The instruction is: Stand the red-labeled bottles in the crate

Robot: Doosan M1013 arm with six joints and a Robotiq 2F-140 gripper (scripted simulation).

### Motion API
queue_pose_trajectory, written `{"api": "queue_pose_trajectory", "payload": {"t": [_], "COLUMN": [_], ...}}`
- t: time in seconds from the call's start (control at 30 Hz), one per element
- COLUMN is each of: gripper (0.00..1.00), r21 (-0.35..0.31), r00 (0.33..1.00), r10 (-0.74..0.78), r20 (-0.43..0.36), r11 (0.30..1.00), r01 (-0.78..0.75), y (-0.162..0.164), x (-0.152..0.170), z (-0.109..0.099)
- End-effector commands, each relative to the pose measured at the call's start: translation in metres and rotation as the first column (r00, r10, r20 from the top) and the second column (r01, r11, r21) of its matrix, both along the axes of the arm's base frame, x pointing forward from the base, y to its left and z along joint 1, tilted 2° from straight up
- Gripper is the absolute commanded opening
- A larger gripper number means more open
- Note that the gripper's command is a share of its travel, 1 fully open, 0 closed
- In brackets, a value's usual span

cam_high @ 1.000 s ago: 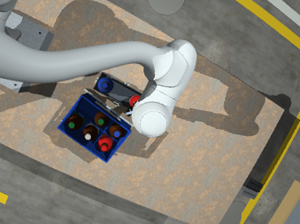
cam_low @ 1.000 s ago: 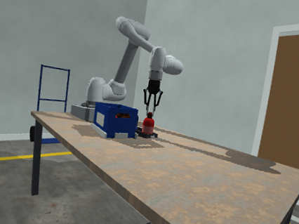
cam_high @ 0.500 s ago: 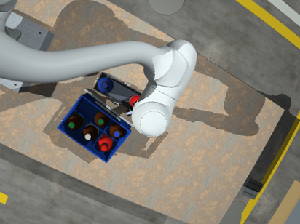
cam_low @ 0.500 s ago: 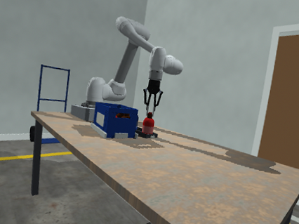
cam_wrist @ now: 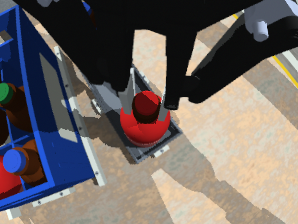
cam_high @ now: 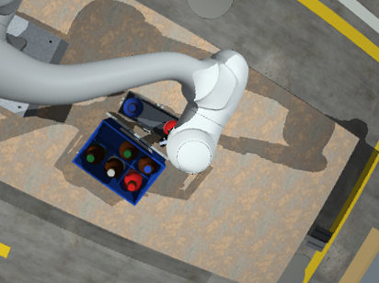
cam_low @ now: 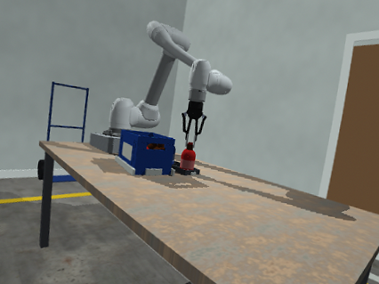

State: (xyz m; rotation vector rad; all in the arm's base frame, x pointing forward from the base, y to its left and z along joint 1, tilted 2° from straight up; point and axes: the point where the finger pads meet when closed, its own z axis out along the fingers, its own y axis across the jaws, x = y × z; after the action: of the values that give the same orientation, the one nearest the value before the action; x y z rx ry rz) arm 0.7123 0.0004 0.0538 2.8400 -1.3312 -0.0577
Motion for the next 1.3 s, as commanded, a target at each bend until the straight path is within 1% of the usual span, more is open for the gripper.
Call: {"api": "queue_pose_trajectory", "payload": {"t": [0.0,0.3,0.77,1.27], "gripper": [0.0,0.0,0.0,0.0], "r21": [0.0,0.0,0.0,0.0], "r00": [1.0,1.0,1.0,1.0], "r10": [0.0,0.0,0.0,0.0], "r20": [0.0,0.0,0.0,0.0], "r11": [1.0,1.0,1.0,1.0], "r01": [0.0,0.0,0.0,0.0], "y": [0.0,0.0,0.0,0.001], "x": [0.0,0.0,0.0,0.001], "z": [0.0,0.003,0.014,0.032]}}
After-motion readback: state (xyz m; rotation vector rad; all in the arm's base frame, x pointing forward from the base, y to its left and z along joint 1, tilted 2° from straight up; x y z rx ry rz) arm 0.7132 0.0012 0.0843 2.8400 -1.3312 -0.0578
